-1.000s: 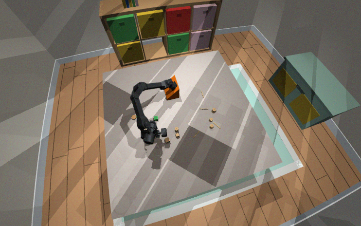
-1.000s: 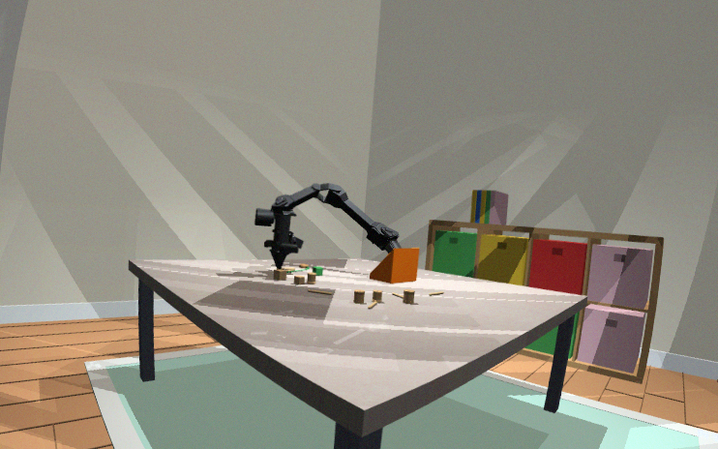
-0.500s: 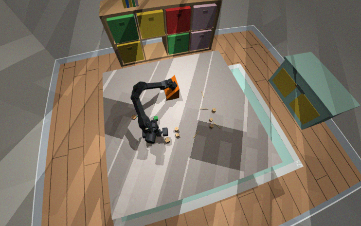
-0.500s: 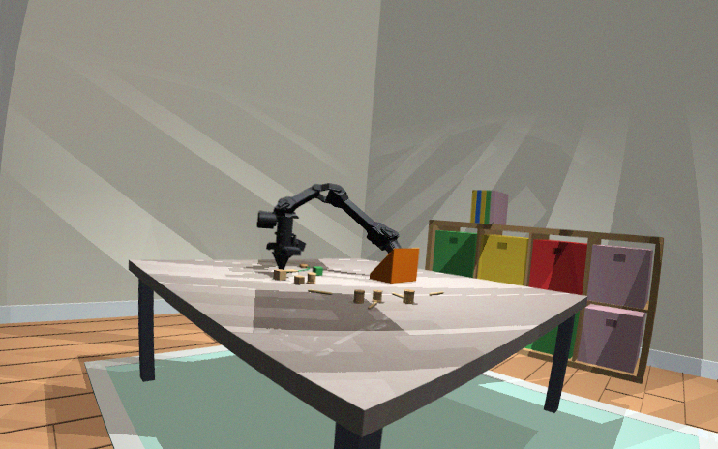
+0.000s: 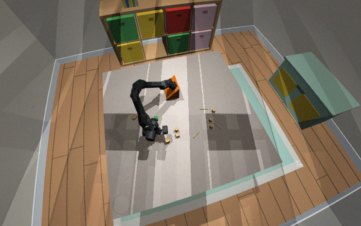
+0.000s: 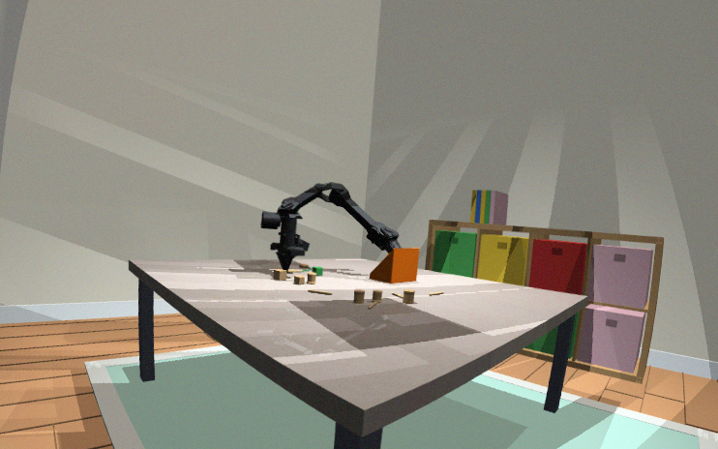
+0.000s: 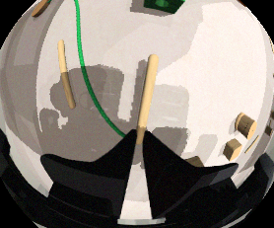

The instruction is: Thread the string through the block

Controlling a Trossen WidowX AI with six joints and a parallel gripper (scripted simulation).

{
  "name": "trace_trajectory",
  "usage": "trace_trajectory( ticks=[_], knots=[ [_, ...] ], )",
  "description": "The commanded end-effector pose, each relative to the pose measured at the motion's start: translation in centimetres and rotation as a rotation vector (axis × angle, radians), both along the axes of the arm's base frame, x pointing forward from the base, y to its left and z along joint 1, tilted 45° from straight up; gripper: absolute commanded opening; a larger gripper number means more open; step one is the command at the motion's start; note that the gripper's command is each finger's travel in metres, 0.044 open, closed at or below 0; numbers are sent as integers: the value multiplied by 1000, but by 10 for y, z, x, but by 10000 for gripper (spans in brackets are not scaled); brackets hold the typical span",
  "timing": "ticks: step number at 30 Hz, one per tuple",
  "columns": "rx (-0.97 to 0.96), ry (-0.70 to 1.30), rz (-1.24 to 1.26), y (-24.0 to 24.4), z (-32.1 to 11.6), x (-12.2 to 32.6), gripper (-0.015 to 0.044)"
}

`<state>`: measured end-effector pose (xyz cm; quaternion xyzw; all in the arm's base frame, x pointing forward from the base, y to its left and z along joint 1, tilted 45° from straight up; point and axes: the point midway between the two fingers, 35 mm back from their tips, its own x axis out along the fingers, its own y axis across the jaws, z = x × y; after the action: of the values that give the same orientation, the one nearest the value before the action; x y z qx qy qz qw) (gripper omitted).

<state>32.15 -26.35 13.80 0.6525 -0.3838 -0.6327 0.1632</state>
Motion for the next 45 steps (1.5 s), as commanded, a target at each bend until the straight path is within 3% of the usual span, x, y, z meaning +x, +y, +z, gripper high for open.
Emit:
trace_trajectory(
  ticks=[1,45],
  knots=[
    [1,-5,3,2,1,-6,0],
    [0,-6,7,17,-7,-53,0]
  ],
)
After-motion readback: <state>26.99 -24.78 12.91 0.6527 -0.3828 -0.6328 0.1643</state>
